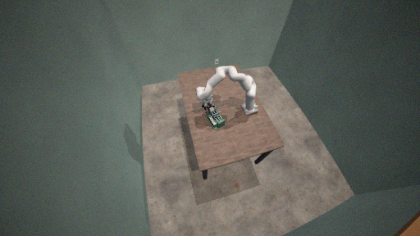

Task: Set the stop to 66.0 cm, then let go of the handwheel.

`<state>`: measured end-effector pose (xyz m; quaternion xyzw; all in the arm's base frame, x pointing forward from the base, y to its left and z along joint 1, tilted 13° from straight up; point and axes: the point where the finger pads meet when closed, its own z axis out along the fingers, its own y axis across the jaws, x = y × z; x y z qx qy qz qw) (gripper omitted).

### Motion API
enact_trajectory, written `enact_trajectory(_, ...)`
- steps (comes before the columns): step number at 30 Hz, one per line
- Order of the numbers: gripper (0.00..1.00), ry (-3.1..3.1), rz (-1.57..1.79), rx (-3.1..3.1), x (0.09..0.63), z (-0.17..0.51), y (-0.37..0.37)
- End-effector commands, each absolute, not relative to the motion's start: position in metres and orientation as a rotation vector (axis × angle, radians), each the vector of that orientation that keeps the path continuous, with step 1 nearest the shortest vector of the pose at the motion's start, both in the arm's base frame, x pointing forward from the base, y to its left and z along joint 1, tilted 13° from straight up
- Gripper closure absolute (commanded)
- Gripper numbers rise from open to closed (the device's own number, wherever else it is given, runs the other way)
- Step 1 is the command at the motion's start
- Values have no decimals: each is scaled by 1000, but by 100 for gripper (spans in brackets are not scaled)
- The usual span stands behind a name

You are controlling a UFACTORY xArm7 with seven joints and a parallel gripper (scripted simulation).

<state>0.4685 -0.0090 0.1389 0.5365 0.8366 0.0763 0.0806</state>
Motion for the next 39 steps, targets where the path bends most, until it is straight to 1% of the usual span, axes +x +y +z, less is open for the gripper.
enact_trajectory(1,43,2498,230,1602,469,140,-9)
enact_trajectory(9,43,2498,230,1602,469,144,-9)
enact_trajectory(14,43,2498,230,1602,455,206,-12)
enact_trajectory(19,43,2498,230,1602,448,237,-13)
enact_trajectory(39,43,2498,230,1602,447,240,-13)
